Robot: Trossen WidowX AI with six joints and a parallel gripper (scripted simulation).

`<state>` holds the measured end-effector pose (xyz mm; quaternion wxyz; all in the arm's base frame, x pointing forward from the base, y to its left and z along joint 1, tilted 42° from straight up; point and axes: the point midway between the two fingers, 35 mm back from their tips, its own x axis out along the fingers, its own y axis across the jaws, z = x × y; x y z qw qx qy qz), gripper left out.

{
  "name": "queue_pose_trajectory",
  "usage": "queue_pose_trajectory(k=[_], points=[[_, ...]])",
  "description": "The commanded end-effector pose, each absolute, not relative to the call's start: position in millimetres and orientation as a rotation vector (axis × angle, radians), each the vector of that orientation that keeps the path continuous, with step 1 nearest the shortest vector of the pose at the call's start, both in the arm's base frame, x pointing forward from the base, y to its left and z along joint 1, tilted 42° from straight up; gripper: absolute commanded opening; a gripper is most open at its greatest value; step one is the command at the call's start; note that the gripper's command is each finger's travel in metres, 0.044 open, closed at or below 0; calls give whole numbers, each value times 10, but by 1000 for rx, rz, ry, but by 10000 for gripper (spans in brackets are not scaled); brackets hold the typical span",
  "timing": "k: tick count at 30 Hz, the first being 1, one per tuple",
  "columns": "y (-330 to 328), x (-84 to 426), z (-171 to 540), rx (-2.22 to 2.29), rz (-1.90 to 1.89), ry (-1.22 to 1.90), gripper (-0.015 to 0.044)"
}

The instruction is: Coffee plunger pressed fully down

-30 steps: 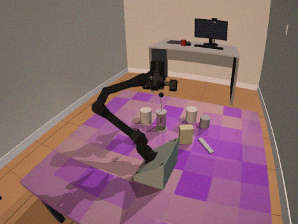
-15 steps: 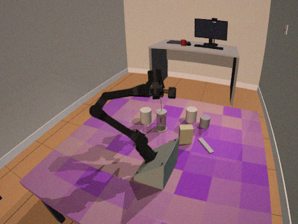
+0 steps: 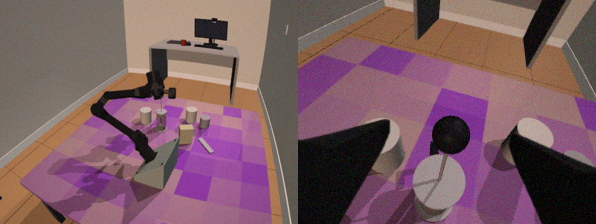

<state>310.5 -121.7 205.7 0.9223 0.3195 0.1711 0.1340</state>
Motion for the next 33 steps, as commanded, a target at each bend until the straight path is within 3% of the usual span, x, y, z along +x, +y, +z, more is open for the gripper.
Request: queue_pose_trajectory(k=[1, 5, 17, 33], points=[[-1196, 3173, 2029, 663, 271, 351, 440], [-1177, 3208, 2024, 664, 272, 349, 440], [-1177, 3208, 2024, 664, 272, 349, 125], [-1139, 3229, 1966, 663, 271, 350, 118]])
